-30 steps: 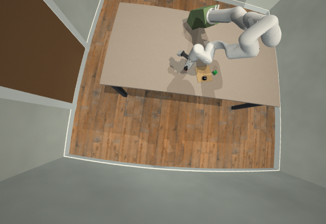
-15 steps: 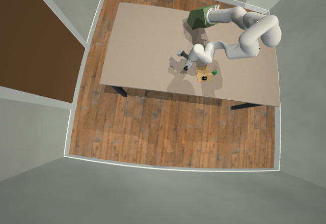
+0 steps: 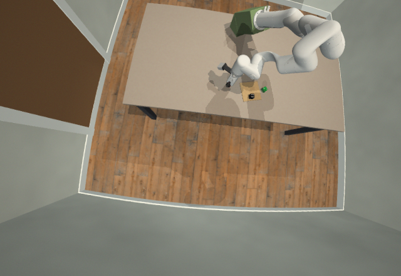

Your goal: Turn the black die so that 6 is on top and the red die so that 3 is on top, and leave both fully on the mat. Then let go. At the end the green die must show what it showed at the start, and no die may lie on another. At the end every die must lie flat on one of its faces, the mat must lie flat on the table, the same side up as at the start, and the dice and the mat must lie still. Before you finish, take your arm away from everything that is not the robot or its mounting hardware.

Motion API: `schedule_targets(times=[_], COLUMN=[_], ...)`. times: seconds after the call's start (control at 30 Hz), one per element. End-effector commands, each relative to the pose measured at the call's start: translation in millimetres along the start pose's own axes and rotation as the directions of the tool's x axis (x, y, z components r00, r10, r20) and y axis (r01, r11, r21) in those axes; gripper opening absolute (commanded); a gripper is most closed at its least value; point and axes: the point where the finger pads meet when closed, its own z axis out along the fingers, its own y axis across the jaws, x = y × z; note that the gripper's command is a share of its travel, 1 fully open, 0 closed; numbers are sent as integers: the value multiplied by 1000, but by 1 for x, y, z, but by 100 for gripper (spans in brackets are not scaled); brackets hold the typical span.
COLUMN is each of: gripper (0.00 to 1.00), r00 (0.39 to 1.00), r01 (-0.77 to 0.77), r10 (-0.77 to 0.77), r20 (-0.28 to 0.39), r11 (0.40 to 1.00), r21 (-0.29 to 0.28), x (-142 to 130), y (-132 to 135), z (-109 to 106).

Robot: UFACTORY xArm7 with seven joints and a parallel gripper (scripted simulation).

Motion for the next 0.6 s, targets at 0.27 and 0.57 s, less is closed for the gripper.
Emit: schedule_targets(times=[0.27, 0.57], gripper=[47, 47], r00=[1000, 1000], r01=[-1, -1], r10=[1, 1], r20=[-1, -1], r11=[1000, 1000], r21=[3, 3], x=[1, 1], y=[-1, -1], z=[19, 25])
